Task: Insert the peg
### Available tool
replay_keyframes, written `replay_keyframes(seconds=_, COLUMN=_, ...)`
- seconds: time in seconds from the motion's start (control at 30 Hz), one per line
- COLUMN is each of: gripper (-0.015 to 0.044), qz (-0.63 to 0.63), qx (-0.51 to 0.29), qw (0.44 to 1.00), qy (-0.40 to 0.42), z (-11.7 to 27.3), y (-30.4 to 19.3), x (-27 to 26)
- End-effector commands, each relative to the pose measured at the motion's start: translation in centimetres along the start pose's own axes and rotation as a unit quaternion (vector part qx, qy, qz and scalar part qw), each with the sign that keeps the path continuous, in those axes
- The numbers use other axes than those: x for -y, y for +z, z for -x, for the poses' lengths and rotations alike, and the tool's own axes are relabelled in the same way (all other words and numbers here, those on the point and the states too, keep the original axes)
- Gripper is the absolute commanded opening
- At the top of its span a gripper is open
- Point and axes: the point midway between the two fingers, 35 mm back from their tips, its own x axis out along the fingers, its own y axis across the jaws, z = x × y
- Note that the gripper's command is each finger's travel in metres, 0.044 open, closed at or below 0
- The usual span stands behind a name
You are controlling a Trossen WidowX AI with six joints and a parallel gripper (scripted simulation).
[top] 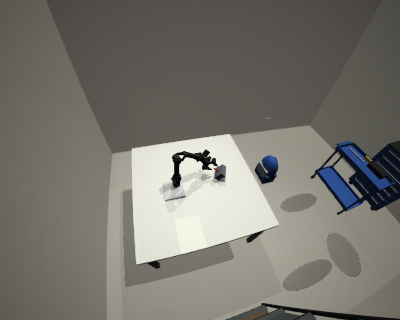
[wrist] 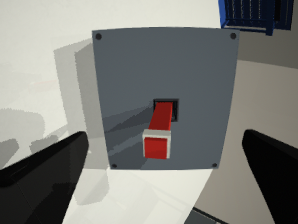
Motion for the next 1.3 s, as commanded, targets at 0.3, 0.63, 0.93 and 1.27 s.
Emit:
replay_keyframes(seconds=0.3, gripper=0.044, qz=-0.004, qx=0.001, qw=1.0, qy=-0.003, z=2.4, y=0.1, x=0.2)
replay_keyframes(seconds=0.63, gripper=0.044, qz=-0.002, qx=0.002, qw=1.0, qy=-0.003, z=4.1, y=0.2, x=0.0)
replay_keyframes(seconds=0.93, gripper=0.044, qz=-0.001, qx=0.002, qw=1.0, qy=-0.002, z=5.5, y=0.3, x=-0.3)
replay_keyframes(seconds=1.27, gripper=0.044, qz=-0.001, qx=0.002, qw=1.0, qy=-0.002, z=6.8, y=0.4, x=-0.5)
